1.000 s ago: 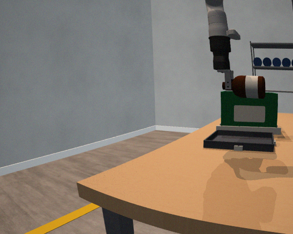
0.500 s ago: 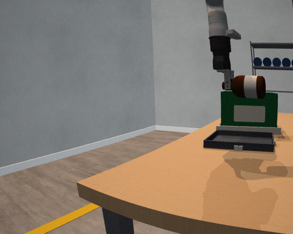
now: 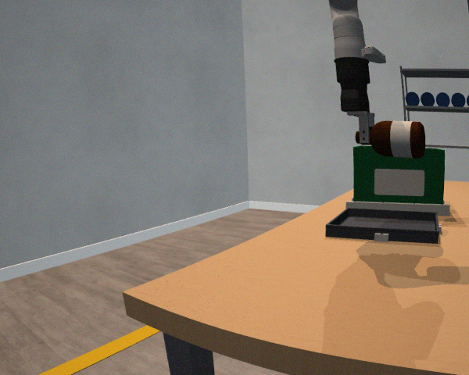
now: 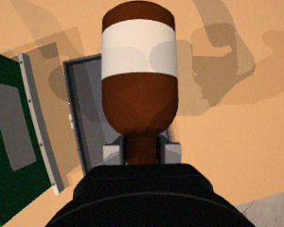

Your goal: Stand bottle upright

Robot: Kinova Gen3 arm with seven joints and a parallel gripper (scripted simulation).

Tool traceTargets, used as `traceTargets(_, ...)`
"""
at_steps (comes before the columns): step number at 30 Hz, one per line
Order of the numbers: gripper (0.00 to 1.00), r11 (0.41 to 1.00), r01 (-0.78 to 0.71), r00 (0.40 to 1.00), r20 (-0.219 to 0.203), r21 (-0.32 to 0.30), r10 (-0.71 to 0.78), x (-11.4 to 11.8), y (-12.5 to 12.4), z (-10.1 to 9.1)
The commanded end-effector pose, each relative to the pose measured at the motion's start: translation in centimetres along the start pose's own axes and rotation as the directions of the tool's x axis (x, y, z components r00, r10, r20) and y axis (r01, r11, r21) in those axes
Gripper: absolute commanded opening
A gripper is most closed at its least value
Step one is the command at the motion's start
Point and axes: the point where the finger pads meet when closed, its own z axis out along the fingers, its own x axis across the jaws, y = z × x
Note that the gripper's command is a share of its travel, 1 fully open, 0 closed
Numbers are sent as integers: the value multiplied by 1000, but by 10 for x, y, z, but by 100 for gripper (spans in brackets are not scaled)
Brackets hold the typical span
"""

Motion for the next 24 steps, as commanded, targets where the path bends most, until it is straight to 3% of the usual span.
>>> traceTargets(1,0,1000,-14,1000,0,6,14,1,-3,0)
traceTargets(24,0,999,-37,999,0,7,37,1,-4,1)
